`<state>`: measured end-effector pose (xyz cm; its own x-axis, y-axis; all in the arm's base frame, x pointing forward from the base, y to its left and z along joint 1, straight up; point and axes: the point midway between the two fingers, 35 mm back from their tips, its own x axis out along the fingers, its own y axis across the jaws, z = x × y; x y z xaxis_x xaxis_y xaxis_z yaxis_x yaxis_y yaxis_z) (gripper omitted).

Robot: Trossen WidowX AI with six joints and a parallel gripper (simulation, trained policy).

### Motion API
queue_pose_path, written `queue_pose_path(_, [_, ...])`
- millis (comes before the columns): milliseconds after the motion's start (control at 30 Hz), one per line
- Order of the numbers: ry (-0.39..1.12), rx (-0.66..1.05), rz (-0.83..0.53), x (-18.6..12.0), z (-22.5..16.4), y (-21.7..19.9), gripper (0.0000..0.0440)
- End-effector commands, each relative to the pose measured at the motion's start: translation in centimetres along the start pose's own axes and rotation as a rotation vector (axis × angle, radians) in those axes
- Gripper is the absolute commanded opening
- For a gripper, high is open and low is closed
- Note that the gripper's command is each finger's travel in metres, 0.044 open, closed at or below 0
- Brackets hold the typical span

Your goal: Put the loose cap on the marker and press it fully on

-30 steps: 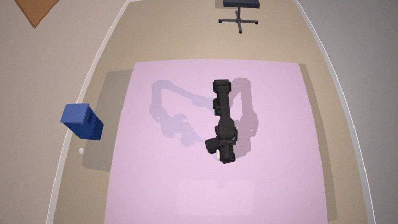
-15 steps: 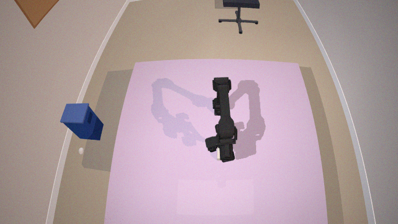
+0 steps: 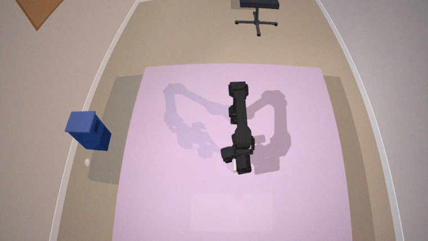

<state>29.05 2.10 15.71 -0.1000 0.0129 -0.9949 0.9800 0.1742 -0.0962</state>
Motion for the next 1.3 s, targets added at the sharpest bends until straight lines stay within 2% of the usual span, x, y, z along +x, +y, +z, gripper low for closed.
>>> queue_pose_path(0, [-0.005,0.012,0.004,0.3,0.1,-0.1,0.0])
queue_pose_path(1267, [0.02,-0.004,-0.02,6.1,0.0,0.3,0.0011])
